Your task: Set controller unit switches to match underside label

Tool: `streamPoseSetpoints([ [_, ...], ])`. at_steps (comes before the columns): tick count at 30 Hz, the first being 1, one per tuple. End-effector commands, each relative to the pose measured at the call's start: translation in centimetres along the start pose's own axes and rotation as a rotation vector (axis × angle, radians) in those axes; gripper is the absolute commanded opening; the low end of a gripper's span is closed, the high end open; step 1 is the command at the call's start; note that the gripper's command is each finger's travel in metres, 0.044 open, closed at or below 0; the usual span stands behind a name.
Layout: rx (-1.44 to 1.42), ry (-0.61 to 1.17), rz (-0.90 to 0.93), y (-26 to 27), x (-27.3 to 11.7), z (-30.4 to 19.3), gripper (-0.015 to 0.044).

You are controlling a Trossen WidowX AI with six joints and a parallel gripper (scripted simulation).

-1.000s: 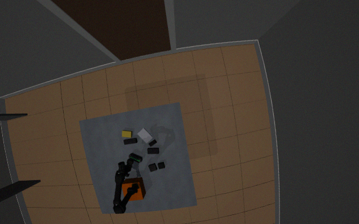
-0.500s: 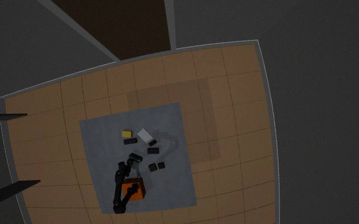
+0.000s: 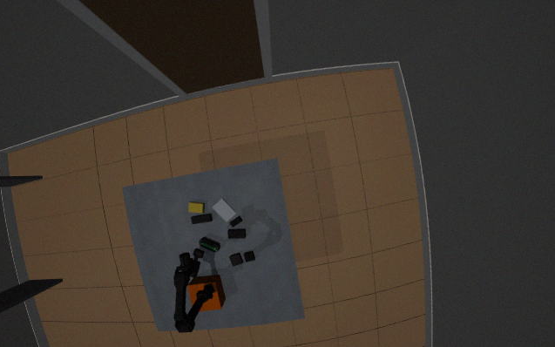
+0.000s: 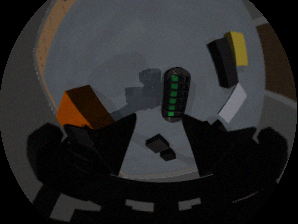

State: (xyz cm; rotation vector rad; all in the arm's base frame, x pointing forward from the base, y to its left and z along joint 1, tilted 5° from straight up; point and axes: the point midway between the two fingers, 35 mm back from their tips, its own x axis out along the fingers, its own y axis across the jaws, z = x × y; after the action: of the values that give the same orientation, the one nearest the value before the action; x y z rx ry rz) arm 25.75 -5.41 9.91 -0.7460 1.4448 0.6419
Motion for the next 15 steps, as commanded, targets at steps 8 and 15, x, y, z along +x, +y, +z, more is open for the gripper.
streamPoseSetpoints([
  [8, 0.01, -0.014, -0.028, 0.14, -4.26, -0.1, 0.0046],
  [15, 0.01, -0.014, -0.028, 0.14, -4.26, -0.1, 0.0],
])
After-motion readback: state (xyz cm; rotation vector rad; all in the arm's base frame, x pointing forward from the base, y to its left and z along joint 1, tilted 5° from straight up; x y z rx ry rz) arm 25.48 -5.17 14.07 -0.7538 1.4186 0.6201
